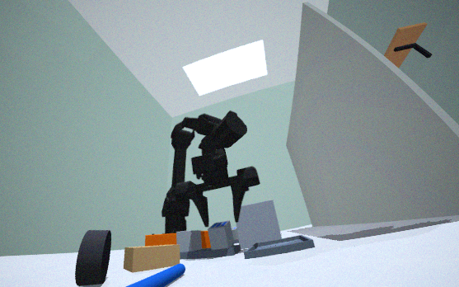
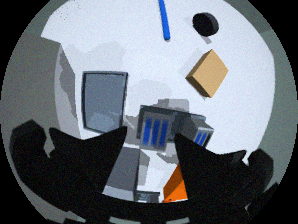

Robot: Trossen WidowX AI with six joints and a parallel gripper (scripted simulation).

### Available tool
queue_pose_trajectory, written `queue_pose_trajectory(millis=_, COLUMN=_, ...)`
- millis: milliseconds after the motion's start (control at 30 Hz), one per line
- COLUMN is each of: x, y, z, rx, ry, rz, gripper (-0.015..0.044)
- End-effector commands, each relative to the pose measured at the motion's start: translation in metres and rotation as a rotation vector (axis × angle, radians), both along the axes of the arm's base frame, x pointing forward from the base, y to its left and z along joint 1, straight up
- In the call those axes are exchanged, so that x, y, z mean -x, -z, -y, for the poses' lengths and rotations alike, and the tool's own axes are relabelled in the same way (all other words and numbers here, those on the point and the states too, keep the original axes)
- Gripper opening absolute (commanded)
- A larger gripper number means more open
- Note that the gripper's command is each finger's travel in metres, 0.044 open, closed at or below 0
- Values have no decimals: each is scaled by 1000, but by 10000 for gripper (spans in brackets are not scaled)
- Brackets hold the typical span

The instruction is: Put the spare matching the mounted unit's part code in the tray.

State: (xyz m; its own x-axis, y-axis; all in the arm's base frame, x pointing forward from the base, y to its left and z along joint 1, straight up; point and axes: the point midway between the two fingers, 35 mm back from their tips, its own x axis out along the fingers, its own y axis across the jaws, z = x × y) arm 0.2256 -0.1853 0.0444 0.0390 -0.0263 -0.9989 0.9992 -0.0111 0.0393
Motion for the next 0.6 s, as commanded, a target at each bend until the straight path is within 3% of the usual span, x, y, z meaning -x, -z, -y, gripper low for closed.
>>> queue_pose_trajectory(millis=0, x=2, y=12, z=-2, rx=-11, ry=4, rz=-15, gripper=300)
queue_pose_trajectory(millis=567, x=3, y=39, z=-3, rx=-11, ry=4, rz=-15, gripper=300)
